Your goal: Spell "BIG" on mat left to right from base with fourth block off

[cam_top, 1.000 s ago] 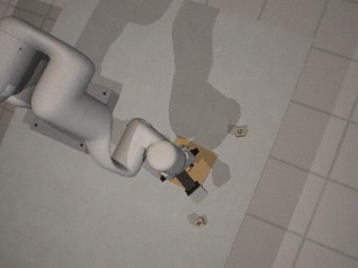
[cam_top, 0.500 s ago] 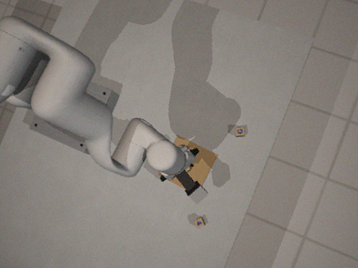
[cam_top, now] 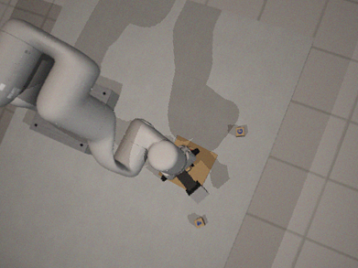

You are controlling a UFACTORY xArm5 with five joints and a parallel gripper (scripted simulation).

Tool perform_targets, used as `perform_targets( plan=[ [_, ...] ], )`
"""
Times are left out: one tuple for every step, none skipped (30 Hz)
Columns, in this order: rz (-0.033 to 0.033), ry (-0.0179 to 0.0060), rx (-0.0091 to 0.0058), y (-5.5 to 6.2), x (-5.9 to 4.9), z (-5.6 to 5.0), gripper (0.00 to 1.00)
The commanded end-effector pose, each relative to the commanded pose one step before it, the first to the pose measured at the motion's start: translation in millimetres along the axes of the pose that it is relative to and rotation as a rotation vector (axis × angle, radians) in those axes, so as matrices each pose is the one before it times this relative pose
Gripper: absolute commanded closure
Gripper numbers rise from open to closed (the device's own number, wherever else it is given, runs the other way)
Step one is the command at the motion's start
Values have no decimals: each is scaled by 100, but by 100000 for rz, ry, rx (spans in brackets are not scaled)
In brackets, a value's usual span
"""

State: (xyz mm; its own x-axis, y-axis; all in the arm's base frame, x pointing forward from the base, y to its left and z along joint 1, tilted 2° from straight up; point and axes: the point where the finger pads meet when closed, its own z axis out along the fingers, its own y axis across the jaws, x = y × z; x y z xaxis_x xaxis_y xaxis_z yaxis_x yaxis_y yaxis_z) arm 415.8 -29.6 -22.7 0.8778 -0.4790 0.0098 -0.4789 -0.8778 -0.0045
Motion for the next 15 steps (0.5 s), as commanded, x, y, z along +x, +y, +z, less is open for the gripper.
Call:
perform_targets(
  plan=[
    [7, 319, 148, -79, 126, 516, 58],
    [0, 0, 0, 0, 0, 0, 58],
    [0, 1, 1, -3, -4, 180, 58],
    [0, 0, 0, -3, -2, 172, 58],
    [0, 0, 0, -4, 0, 161, 58],
    [0, 0, 0, -3, -1, 149, 58],
    [0, 0, 0, -3, -1, 135, 58],
    [0, 0, 0, -2, -1, 119, 58],
    [0, 0, 0, -2, -2, 102, 58],
    [0, 0, 0, -1, -1, 83, 58],
    [0, 0, 0, -1, -1, 65, 58],
    [0, 0, 0, -1, -1, 47, 58],
    [0, 0, 0, 0, -1, 31, 58],
    [0, 0, 0, 0, 0, 17, 58],
    [0, 0, 0, 0, 0, 7, 58]
  ],
)
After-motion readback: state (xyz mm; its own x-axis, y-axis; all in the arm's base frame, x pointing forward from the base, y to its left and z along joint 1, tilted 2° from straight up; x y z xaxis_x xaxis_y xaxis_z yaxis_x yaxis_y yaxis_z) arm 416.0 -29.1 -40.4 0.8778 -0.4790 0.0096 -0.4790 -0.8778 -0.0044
